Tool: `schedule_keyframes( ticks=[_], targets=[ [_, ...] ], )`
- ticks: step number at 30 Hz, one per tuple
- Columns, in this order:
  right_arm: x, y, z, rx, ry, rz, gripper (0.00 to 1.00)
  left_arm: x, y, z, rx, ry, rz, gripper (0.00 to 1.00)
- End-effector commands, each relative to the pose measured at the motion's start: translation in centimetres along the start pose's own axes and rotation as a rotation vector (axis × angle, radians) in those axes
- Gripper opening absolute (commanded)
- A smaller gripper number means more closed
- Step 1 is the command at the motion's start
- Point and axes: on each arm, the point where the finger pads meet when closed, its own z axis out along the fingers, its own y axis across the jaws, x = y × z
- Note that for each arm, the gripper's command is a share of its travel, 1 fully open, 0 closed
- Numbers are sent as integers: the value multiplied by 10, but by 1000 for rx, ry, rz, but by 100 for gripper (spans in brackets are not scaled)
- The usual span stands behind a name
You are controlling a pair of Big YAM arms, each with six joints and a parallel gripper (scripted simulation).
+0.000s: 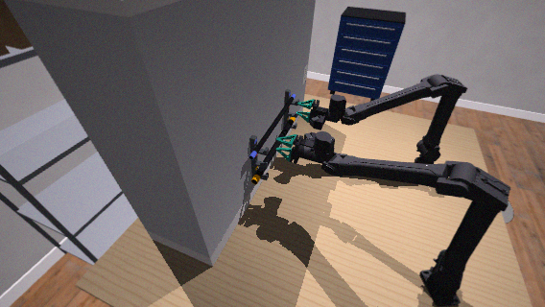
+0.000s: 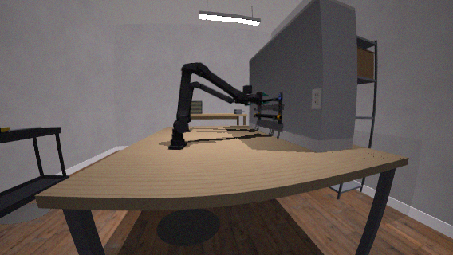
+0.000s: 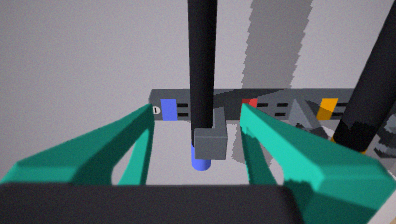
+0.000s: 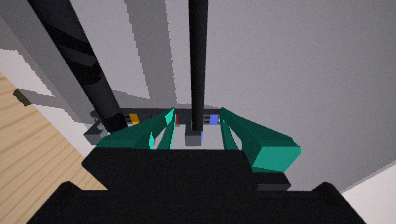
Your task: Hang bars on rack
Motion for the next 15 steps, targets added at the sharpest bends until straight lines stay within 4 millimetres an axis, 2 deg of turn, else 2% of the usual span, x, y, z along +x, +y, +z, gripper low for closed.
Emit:
schedule_keyframes(
  ticks=[1,9,15],
  targets=[
    [-4,-39,-11,69,-6,16,54,-7,37,-15,-72,-10,-14,54],
    [-4,-39,-18,70,-6,17,54,-7,37,-22,-72,-11,-14,54],
    [-4,-39,-19,69,-6,17,58,-7,36,-23,-72,-11,-15,58]
  ],
)
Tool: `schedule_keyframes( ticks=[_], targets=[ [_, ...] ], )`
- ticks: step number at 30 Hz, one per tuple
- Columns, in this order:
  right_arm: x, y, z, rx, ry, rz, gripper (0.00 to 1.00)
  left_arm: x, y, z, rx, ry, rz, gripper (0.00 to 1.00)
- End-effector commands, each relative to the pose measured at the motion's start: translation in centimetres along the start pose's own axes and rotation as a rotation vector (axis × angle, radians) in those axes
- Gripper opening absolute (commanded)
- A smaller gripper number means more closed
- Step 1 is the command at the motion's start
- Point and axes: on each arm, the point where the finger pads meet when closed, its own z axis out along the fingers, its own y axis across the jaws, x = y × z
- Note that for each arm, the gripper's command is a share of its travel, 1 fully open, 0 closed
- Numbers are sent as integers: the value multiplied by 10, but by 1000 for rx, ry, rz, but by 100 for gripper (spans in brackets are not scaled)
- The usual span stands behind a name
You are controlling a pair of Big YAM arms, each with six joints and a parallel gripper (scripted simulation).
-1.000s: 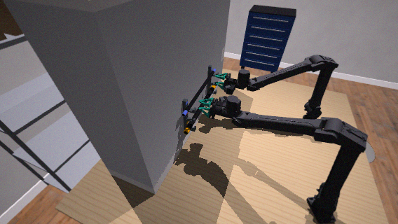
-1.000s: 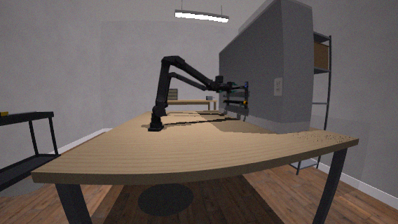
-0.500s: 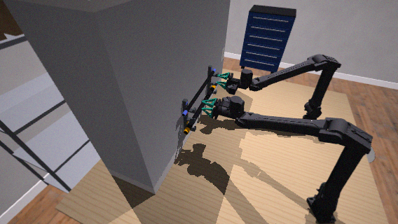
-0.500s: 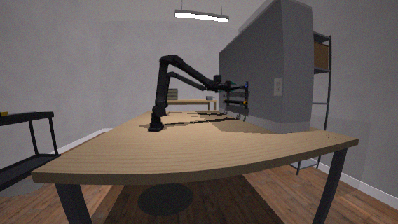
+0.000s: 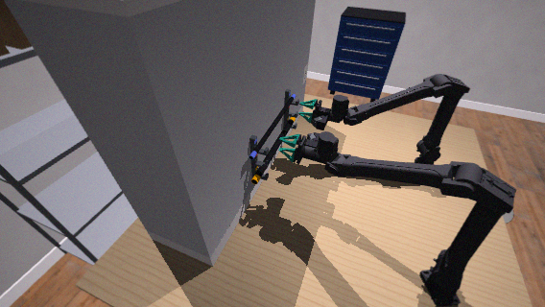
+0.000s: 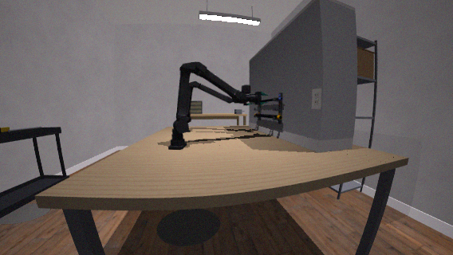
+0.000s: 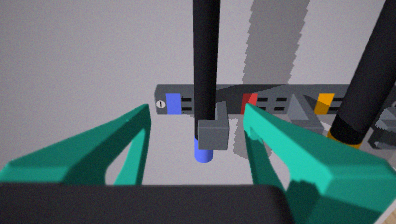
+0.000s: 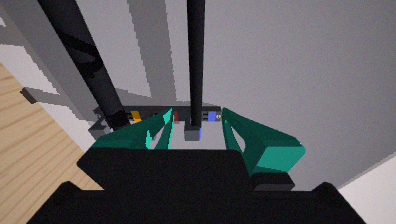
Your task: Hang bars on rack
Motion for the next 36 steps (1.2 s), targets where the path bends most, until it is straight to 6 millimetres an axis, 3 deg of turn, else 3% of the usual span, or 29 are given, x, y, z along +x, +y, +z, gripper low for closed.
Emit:
schedule_keyframes(
  ticks=[1,36],
  targets=[
    [-3,-36,-7,65,-4,16,59,-6,33,-11,-67,-8,-14,59],
    [-3,-35,-12,64,-4,16,83,-6,32,-16,-66,-9,-14,83]
  ],
)
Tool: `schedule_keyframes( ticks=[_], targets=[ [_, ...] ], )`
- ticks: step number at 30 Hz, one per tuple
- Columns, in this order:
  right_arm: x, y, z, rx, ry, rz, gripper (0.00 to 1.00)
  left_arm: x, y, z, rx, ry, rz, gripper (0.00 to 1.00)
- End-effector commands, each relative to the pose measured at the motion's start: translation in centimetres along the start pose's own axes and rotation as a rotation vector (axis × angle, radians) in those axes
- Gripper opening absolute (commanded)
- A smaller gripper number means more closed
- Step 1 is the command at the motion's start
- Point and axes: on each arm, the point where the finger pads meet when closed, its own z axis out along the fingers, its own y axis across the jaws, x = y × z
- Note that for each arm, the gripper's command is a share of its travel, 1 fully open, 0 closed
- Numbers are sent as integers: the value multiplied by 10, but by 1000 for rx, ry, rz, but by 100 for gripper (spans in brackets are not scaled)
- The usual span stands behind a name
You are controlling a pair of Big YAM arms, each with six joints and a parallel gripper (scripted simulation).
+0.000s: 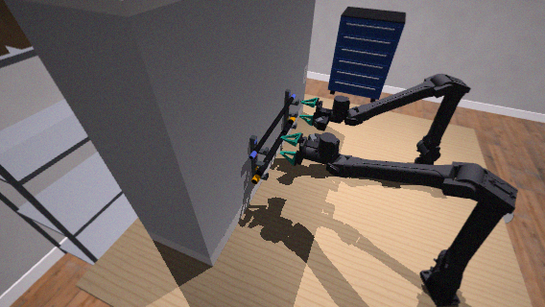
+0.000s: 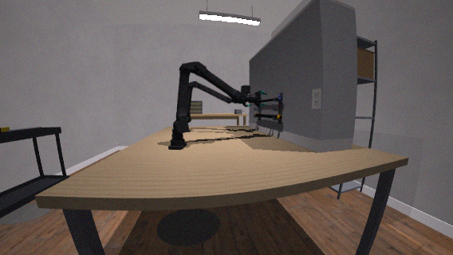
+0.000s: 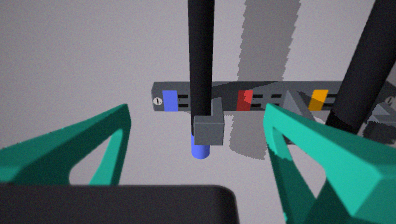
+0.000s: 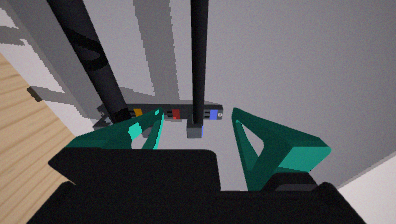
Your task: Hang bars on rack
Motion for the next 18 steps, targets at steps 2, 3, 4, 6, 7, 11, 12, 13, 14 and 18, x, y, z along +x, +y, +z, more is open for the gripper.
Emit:
schedule_keyframes(
  ticks=[2,3,4,6,7,11,12,13,14,18],
  targets=[
    [-4,-38,-8,69,-5,18,85,-6,36,-11,-71,-10,-16,85],
    [-4,-38,-8,69,-5,18,86,-6,36,-12,-71,-10,-16,86],
    [-4,-38,-8,69,-5,18,87,-6,36,-12,-71,-10,-16,86],
    [-4,-38,-9,69,-5,18,88,-6,36,-12,-71,-10,-16,88],
    [-4,-38,-9,69,-5,18,89,-6,36,-12,-71,-10,-16,89],
    [-4,-38,-9,68,-5,18,90,-6,36,-13,-71,-10,-16,90],
    [-4,-38,-9,68,-5,18,91,-6,36,-13,-71,-10,-16,91],
    [-4,-38,-9,68,-5,18,92,-6,36,-13,-71,-10,-16,92],
    [-4,-38,-9,68,-5,18,93,-6,36,-13,-71,-10,-16,93],
    [-4,-38,-10,68,-5,18,96,-6,36,-14,-71,-10,-16,96]
  ],
)
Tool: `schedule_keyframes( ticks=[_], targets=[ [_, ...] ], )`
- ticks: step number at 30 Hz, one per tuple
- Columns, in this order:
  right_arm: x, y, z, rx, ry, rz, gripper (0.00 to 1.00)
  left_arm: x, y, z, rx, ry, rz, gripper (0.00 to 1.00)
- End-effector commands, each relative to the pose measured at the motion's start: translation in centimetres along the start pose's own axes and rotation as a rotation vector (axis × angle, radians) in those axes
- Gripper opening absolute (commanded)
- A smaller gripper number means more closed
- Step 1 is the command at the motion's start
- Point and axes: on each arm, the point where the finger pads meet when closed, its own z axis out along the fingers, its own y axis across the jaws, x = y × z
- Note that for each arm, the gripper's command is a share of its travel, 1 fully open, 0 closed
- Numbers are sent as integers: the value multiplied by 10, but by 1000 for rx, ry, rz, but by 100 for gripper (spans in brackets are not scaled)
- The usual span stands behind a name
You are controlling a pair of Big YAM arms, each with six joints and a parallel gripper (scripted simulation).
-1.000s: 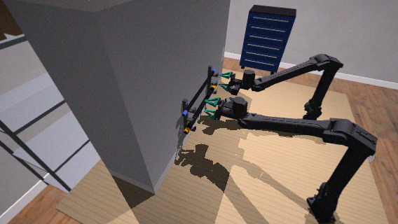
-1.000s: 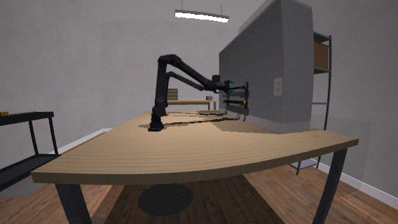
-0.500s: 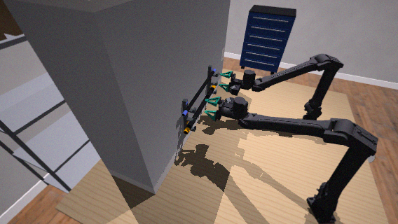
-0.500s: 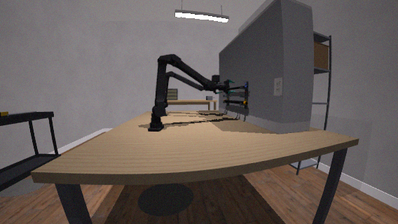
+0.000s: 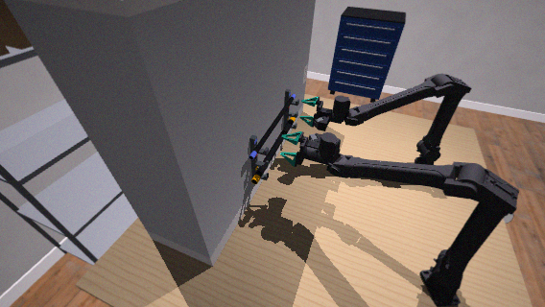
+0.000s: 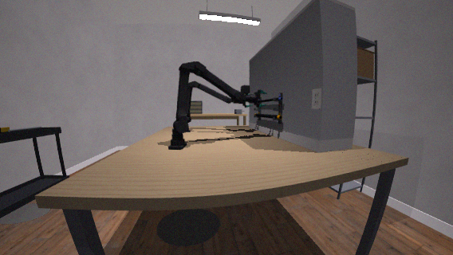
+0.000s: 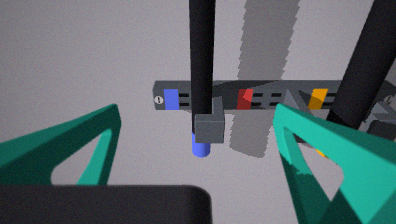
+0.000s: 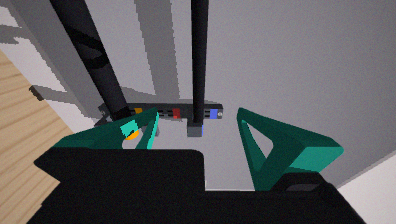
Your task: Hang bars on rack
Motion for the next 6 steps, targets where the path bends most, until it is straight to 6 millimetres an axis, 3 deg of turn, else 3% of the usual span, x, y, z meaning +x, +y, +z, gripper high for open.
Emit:
schedule_keyframes(
  ticks=[1,6],
  targets=[
    [-4,-38,-8,69,-5,19,97,-6,35,-11,-70,-10,-16,96],
    [-4,-38,-9,69,-5,19,100,-6,35,-12,-70,-10,-16,100]
  ],
)
